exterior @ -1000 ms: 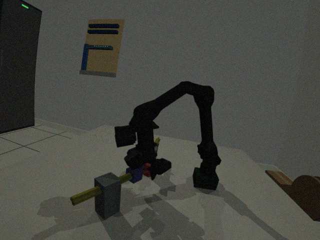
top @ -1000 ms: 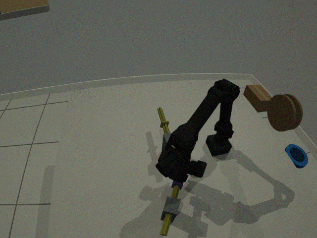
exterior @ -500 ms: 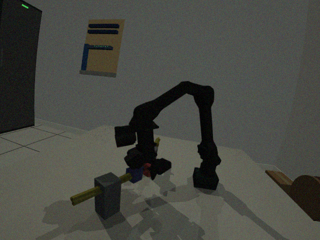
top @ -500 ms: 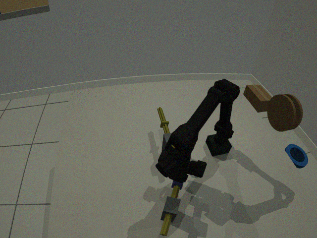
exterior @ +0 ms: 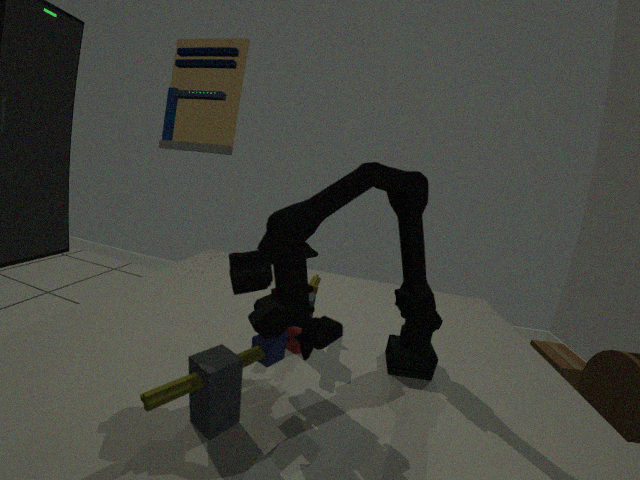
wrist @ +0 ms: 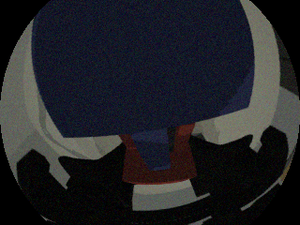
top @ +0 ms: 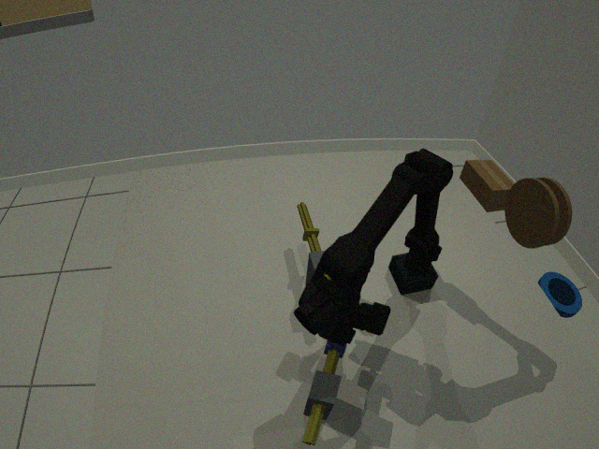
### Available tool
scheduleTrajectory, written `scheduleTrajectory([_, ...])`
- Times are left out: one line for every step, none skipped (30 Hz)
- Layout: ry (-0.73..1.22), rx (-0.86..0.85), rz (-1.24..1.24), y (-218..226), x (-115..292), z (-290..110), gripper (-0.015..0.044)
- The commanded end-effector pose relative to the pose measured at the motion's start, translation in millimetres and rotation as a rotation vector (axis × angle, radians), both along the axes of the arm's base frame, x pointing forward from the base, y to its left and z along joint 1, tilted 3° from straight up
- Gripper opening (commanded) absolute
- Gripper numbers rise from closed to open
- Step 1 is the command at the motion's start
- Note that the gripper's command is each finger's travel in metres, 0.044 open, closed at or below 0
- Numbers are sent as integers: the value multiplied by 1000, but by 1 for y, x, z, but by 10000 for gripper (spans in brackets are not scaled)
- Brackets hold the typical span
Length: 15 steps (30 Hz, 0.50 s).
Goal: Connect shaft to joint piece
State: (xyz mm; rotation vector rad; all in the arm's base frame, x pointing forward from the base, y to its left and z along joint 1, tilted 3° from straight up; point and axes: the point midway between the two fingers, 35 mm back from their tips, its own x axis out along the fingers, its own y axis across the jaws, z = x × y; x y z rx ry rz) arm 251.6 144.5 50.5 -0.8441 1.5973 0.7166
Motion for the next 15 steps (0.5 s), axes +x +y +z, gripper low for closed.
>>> scheduleTrajectory([0, 0, 0, 0, 0, 0, 0])
scheduleTrajectory([0, 0, 0, 0, 0, 0, 0])
scheduleTrajectory([0, 0, 0, 0, 0, 0, 26])
scheduleTrajectory([0, 0, 0, 0, 0, 0, 53])
scheduleTrajectory([0, 0, 0, 0, 0, 0, 79])
scheduleTrajectory([0, 0, 0, 0, 0, 0, 105])
scheduleTrajectory([0, 0, 0, 0, 0, 0, 131])
scheduleTrajectory([0, 0, 0, 0, 0, 0, 147])
scheduleTrajectory([0, 0, 0, 0, 0, 0, 147])
scheduleTrajectory([0, 0, 0, 0, 0, 0, 147])
scheduleTrajectory([0, 0, 0, 0, 0, 0, 173])
scheduleTrajectory([0, 0, 0, 0, 0, 0, 199])
scheduleTrajectory([0, 0, 0, 0, 0, 0, 226])
scheduleTrajectory([0, 0, 0, 0, 0, 0, 252])
scheduleTrajectory([0, 0, 0, 0, 0, 0, 278])
